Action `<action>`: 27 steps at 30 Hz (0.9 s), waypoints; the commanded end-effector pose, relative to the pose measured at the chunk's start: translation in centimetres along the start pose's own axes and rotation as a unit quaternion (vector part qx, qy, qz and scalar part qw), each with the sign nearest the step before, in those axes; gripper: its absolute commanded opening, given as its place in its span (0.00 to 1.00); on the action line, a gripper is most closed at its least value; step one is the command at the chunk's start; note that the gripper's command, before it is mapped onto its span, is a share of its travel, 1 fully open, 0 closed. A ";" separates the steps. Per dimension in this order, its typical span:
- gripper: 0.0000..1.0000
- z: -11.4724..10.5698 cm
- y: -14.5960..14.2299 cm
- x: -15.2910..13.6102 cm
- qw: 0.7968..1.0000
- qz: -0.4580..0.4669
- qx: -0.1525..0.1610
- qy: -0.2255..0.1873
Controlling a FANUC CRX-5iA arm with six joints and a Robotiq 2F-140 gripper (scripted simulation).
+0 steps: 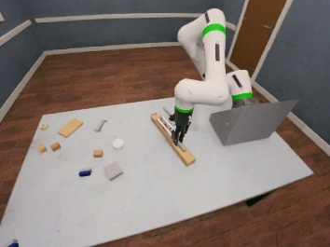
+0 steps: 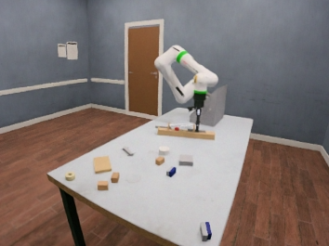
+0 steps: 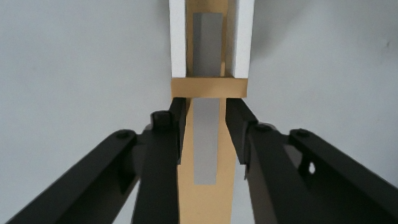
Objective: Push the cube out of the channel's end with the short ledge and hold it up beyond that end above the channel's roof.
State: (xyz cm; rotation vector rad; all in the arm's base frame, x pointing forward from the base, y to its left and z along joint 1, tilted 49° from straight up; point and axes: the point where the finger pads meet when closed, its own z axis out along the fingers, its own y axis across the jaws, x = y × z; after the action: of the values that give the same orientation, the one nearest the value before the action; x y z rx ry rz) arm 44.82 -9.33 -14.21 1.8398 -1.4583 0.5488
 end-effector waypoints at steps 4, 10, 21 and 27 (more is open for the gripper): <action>0.30 -0.4 -0.1 0.0 1.000 0.000 0.001 0.000; 0.30 -3.9 -0.1 0.0 1.000 0.000 0.001 0.000; 0.30 -6.8 -0.1 0.0 1.000 0.000 0.001 0.000; 0.30 -6.8 -0.1 0.0 1.000 0.000 0.001 0.000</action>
State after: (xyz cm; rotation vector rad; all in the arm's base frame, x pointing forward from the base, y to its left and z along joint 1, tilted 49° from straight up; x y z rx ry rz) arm 45.50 -4.26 -9.78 1.8397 -1.4583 0.5488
